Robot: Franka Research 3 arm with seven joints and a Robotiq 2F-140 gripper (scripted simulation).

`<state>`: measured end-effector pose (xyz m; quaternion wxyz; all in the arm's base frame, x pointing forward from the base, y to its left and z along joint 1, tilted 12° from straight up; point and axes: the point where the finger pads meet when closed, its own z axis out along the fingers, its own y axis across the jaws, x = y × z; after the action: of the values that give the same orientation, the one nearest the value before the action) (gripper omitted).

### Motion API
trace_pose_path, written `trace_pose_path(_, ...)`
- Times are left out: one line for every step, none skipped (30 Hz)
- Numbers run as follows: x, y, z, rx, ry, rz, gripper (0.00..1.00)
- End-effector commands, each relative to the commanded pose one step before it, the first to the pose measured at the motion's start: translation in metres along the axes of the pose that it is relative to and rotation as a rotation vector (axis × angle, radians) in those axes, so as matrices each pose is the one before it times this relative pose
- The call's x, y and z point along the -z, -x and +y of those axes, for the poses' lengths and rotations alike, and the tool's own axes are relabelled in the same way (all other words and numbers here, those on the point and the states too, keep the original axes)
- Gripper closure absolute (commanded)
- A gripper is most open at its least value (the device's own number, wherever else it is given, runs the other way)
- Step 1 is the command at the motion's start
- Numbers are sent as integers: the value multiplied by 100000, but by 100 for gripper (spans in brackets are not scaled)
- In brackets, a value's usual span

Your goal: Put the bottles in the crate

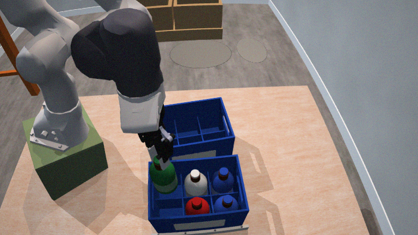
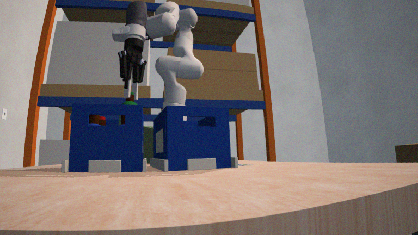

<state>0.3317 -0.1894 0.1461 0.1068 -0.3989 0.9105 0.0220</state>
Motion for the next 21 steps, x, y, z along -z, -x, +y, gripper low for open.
trace_pose_path(878,-52,2,-656,197,322,100)
trace_pose_path(167,0,0,0,0,0,100)
trace_pose_path(167,0,0,0,0,0,100)
trace_pose_path(0,0,0,0,0,0,100)
trace_pose_path(0,0,0,0,0,0,100)
trace_pose_path(167,0,0,0,0,0,100)
trace_pose_path(167,0,0,0,0,0,100)
trace_pose_path(167,0,0,0,0,0,100)
trace_pose_path(167,0,0,0,0,0,100)
trace_pose_path(167,0,0,0,0,0,100)
trace_pose_path(167,0,0,0,0,0,100)
trace_pose_path(167,0,0,0,0,0,100)
trace_pose_path(167,0,0,0,0,0,100)
trace_pose_path(167,0,0,0,0,0,100)
trace_pose_path(167,0,0,0,0,0,100)
trace_pose_path(167,0,0,0,0,0,100)
trace_pose_path(167,0,0,0,0,0,100)
trace_pose_path(167,0,0,0,0,0,100)
trace_pose_path(167,0,0,0,0,0,100)
trace_pose_path(167,0,0,0,0,0,100)
trace_pose_path(0,0,0,0,0,0,100)
